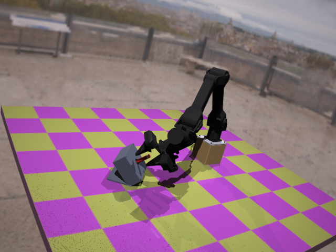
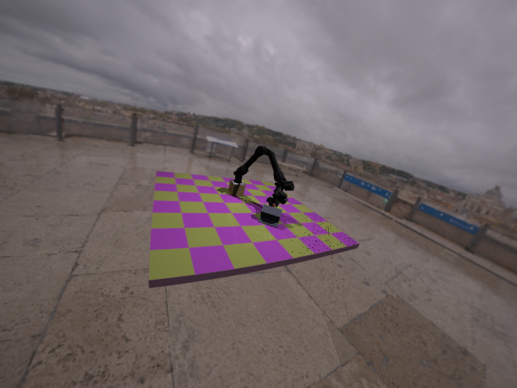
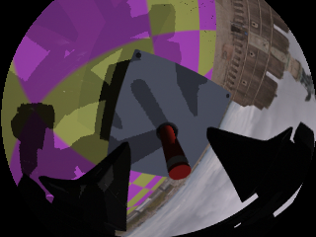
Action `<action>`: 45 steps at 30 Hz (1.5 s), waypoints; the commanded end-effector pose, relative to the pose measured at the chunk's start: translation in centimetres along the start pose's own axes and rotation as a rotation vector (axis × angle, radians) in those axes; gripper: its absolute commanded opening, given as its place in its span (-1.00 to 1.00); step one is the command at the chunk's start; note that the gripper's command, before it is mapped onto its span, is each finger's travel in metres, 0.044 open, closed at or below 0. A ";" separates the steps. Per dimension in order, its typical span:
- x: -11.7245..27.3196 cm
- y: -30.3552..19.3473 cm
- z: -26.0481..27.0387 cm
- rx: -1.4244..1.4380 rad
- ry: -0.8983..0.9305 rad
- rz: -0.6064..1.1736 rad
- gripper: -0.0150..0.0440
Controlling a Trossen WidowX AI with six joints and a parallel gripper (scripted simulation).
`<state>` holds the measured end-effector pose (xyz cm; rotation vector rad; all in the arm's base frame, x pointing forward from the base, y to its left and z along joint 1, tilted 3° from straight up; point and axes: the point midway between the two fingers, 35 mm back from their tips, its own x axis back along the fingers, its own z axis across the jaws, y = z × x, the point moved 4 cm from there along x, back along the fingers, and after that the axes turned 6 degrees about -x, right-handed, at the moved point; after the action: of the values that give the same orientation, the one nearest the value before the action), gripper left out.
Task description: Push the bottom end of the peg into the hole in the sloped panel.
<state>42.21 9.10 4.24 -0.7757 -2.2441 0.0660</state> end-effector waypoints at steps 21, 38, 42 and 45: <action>4.9 0.5 0.0 0.003 0.011 -0.003 1.00; 8.8 0.5 0.2 0.007 0.013 -0.004 1.00; 9.3 0.5 0.3 0.008 0.013 -0.004 1.00; 9.8 0.5 0.3 0.008 0.014 -0.005 1.00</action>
<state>37.17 14.65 9.77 -0.7620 -2.2277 0.0707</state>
